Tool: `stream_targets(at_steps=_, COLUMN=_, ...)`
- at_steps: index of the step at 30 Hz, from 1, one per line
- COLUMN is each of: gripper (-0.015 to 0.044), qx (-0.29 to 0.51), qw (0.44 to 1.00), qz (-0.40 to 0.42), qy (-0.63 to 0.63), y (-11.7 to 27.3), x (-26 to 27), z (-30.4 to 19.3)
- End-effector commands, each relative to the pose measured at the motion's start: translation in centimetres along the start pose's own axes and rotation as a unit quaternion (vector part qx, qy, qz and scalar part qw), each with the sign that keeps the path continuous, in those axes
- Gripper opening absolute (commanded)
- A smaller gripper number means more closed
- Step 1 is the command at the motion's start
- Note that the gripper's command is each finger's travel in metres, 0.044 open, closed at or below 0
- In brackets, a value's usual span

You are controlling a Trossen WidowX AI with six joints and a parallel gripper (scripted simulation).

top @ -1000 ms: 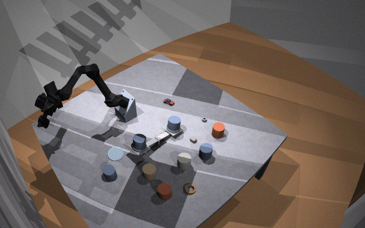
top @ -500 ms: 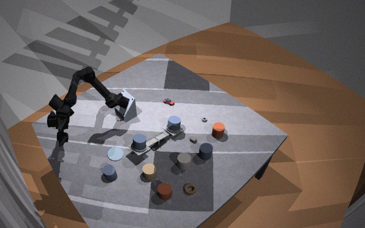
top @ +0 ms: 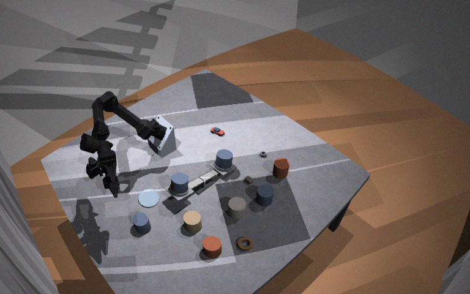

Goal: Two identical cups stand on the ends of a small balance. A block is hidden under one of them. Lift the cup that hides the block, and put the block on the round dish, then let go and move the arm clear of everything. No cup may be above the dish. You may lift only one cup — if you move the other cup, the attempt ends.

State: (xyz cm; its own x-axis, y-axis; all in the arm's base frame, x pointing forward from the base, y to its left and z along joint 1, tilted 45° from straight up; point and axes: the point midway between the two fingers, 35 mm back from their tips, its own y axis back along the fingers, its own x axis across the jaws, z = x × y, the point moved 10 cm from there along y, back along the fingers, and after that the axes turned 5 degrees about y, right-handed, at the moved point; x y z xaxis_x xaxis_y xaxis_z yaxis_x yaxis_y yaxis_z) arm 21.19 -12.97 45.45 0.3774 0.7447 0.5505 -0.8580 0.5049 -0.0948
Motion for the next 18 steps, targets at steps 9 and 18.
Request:
stream_targets(at_steps=9, gripper=0.044, qx=0.146, qw=0.988, qz=-0.057, qy=0.002, y=-1.2, x=1.0, z=-8.5)
stream_targets(at_steps=18, gripper=0.044, qx=0.245, qw=0.964, qz=-0.094, qy=0.044, y=-0.2, x=2.1, z=-14.7)
